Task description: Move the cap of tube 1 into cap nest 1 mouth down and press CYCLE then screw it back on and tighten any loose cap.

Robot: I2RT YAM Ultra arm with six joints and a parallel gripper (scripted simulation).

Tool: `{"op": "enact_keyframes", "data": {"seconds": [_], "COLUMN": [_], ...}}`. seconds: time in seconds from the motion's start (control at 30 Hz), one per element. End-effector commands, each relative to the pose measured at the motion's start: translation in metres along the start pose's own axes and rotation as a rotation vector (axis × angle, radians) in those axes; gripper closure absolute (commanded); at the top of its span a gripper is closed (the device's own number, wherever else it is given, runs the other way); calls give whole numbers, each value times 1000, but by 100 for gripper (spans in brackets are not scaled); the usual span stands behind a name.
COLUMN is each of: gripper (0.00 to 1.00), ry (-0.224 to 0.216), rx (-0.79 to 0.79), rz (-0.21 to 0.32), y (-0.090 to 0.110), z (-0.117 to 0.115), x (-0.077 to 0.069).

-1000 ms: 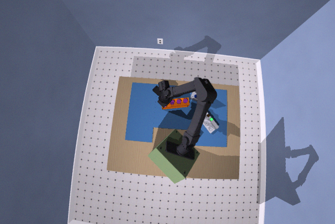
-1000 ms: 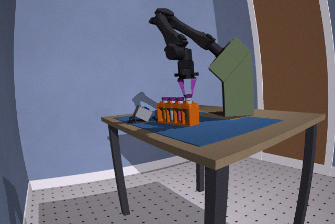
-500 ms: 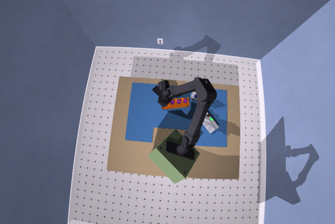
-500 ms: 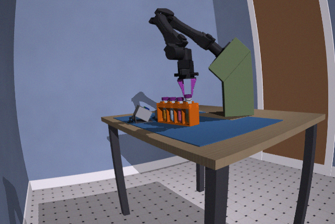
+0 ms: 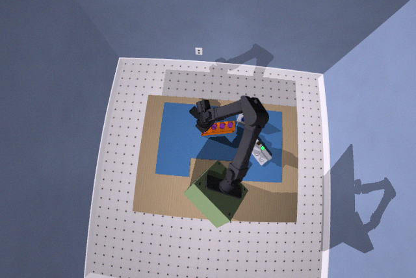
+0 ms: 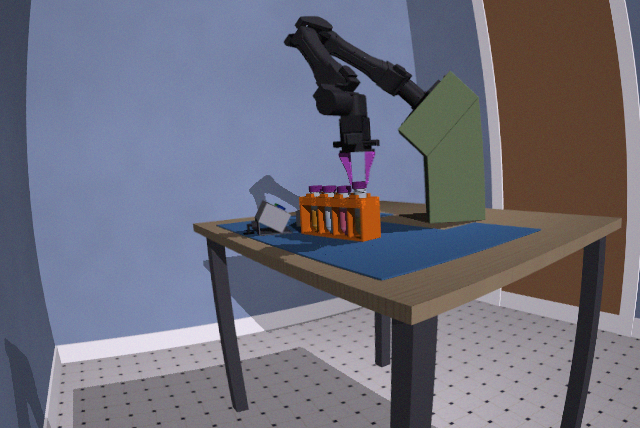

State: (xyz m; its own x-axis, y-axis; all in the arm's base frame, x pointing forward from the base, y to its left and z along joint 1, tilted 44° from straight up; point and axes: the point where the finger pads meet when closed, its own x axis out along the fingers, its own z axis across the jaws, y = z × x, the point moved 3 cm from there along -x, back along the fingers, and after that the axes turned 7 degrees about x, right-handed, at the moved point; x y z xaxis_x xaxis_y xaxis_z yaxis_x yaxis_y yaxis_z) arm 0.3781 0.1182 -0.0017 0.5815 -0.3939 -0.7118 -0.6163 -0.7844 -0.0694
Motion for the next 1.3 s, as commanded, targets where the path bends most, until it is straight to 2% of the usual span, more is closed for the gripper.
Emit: {"op": "enact_keyframes", "data": {"seconds": [0.0, 0.97, 1.0, 1.27], "gripper": [100, 100, 51, 51], "ry": [-3, -3, -3, -3], "rx": [-1, -1, -1, -1], "rz": [-11, -11, -11, -11], "y": [-2, -1, -1, -1], "z": [1, 1, 1, 1], "x": [-2, 3, 3, 3]}}
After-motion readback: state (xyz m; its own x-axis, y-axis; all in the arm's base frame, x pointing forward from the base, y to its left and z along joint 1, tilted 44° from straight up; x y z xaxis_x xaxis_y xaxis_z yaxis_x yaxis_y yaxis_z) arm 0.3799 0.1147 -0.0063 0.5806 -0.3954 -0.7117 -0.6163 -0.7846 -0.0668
